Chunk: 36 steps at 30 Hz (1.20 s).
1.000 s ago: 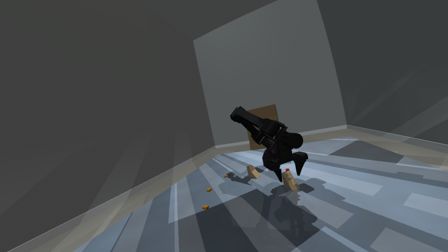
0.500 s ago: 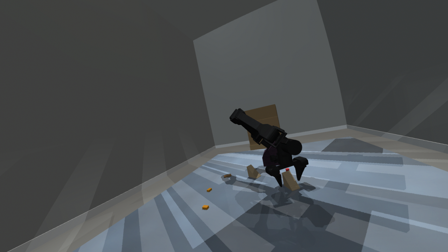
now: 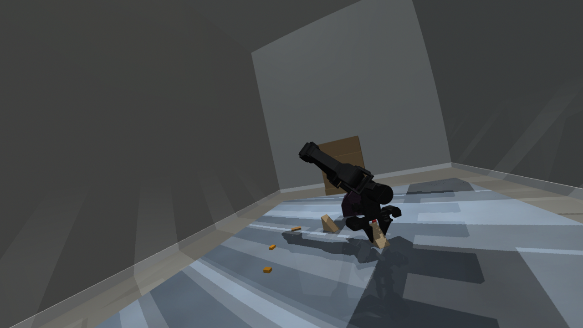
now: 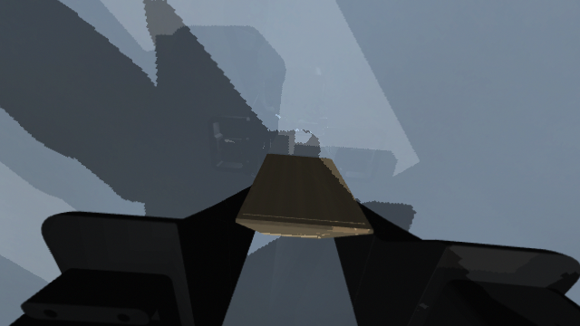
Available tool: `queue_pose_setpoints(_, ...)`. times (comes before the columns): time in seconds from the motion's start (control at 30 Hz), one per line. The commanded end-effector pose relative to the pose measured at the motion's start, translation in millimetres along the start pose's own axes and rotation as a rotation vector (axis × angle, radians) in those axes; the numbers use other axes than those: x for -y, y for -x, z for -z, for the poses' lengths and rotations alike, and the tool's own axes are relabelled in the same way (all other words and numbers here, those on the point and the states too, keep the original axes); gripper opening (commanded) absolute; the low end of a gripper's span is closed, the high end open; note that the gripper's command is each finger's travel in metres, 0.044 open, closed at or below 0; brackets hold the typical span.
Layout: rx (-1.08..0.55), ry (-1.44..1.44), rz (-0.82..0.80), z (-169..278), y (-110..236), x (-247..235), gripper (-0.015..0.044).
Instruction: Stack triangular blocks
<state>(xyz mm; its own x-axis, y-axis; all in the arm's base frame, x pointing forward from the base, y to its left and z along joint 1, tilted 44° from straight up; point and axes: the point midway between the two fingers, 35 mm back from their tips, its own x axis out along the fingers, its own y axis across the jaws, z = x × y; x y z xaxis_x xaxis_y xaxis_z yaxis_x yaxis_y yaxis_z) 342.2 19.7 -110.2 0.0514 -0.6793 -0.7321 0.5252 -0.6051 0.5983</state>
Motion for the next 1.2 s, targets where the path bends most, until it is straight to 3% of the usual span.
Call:
queue_pose_setpoints(0.0,0.001,0.004,-0.003,0,-1,0,0.0151)
queue_pose_setpoints(0.1,0.001,0.004,-0.003,0,-1,0,0.0131)
queue_pose_setpoints(0.27,0.001,0.003,-0.003,0,2,0,0.0)
queue_pose_setpoints(0.5,-0.001,0.0,0.0,0,29,0,0.0)
queue_pose_setpoints(1.17,-0.003,0.156,-0.005,1,28,1,0.0)
